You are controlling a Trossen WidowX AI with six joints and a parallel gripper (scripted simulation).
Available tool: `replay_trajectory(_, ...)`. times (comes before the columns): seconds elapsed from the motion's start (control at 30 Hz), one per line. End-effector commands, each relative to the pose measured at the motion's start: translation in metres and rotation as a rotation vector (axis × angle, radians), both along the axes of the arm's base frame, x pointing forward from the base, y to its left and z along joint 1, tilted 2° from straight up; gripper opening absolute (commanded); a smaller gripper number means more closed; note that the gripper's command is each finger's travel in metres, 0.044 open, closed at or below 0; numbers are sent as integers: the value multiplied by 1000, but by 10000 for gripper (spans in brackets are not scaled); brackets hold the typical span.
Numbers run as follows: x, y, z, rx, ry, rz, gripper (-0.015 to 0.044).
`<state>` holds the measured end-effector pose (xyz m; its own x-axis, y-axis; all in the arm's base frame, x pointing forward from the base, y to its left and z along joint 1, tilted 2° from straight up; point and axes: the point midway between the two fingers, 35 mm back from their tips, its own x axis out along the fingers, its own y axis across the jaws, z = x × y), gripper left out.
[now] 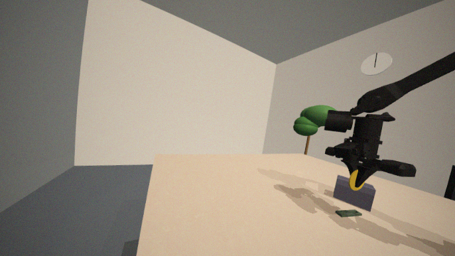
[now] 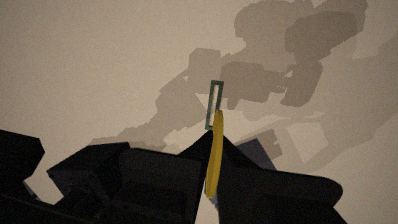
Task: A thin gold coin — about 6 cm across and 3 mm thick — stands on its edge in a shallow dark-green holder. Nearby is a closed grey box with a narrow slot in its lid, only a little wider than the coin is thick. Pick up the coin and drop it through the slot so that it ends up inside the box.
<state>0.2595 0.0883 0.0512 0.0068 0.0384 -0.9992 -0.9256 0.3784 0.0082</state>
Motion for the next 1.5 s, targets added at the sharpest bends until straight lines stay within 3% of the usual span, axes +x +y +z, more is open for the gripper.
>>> replay_trajectory(0.0,2,0,12,7,-14,3,0)
replay_trajectory(0.2,1,0,16,8,-11,-45,0)
replay_trajectory(1.1,1,9,18,20,27,-930,0)
replay_trajectory(1.47,6,-5,18,19,27,-952,0)
